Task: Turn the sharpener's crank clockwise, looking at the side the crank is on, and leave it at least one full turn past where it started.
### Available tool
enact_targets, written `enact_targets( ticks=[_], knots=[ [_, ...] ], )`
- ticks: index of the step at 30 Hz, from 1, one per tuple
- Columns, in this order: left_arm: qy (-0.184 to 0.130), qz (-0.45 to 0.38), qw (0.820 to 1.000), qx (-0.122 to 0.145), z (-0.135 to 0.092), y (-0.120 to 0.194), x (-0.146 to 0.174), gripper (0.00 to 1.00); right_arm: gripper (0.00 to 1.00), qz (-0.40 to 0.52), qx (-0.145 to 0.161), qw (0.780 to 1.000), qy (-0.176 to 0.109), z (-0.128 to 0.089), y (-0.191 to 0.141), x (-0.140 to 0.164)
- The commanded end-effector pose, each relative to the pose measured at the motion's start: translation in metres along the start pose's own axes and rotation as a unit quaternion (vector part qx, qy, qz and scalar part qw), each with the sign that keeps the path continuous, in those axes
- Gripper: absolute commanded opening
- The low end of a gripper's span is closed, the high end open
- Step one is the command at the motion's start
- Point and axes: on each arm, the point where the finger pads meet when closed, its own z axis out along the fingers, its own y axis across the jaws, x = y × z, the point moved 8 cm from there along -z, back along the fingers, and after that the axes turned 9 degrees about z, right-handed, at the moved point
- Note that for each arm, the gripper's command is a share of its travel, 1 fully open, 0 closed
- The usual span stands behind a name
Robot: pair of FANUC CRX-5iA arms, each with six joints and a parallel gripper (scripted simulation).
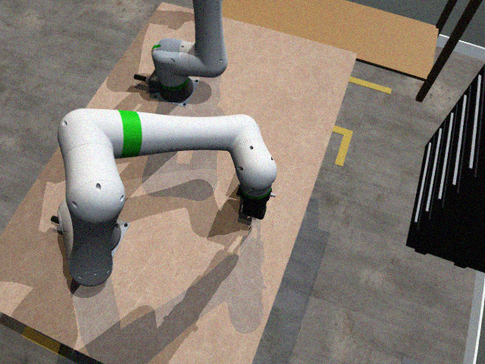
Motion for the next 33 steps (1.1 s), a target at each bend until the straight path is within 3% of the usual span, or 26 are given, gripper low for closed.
enact_targets(
  ticks=[1, 33],
  knots=[
    [-0.001, 0.0, 1.0, 0.0, -0.001, 0.0, 0.0, 1.0, 0.0, 0.0, -0.001, 1.0, 0.001, 0.002, -0.002, 0.0],
    [-0.001, 0.0, 1.0, 0.0, -0.001, 0.0, 0.0, 1.0, 0.0, 0.0, -0.001, 1.0, 0.001, 0.019, -0.034, -0.005]
  ],
)
